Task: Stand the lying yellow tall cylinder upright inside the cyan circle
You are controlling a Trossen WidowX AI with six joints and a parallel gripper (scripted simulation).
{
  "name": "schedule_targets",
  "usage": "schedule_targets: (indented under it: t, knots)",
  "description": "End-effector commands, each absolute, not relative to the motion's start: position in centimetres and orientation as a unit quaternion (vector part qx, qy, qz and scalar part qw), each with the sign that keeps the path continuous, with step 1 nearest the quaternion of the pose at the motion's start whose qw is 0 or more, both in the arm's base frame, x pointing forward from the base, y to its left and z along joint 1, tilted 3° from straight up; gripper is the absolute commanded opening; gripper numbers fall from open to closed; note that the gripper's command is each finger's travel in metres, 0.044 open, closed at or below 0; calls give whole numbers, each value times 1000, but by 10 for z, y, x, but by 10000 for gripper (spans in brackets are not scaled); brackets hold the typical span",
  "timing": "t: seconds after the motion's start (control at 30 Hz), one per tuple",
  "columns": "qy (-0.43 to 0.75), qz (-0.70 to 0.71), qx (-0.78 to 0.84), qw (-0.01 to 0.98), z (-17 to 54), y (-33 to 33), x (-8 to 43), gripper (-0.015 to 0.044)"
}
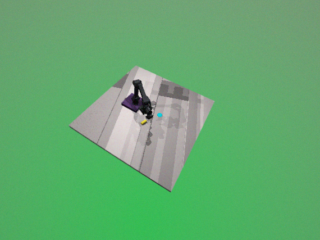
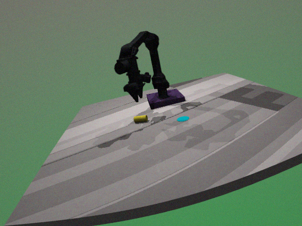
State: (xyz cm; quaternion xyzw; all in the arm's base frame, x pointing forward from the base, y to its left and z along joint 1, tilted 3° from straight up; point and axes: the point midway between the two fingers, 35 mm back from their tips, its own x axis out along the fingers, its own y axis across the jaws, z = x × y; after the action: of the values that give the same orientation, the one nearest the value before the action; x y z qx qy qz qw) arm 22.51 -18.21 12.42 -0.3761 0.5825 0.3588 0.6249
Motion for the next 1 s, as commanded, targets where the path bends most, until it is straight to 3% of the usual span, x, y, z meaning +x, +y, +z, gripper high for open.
schedule_targets:
  t: [0.0,0.17,0.33,0.6,0.97]
  knots:
    - [582,367,-373,623,87,-182,228,309]
    - [581,367,-372,623,28,-178,228,309]
    - [581,367,-372,623,21,-177,227,309]
    - [581,367,-372,623,21,-177,227,105]
    - [581,367,-373,623,37,-179,228,105]
